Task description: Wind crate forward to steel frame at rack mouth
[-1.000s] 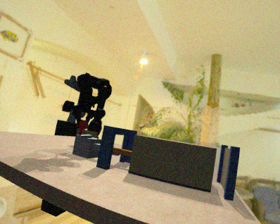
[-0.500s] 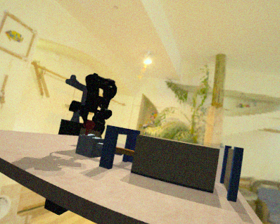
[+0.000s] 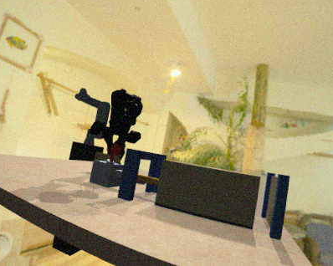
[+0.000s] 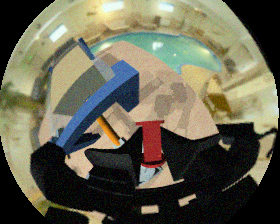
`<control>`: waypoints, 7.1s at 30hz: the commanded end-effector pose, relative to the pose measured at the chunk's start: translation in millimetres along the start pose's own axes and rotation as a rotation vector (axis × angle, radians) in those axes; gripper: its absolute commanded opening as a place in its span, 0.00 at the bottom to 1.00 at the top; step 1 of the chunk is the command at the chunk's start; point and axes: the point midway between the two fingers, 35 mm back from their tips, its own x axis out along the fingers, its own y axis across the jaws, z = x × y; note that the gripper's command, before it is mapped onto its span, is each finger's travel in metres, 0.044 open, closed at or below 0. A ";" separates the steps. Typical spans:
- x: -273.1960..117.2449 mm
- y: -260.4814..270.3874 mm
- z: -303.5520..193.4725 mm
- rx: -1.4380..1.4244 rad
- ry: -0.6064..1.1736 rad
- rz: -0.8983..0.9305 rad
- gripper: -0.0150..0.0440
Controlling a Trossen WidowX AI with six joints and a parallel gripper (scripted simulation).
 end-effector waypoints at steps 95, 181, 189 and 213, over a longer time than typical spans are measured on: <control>-36.7 121.4 -84.6 0.001 0.023 0.035 0.25; -81.0 44.1 -179.9 0.005 0.029 0.027 0.25; -81.9 31.1 -182.4 0.005 0.029 0.026 0.25; -80.4 -8.0 -180.8 0.005 0.029 0.022 0.25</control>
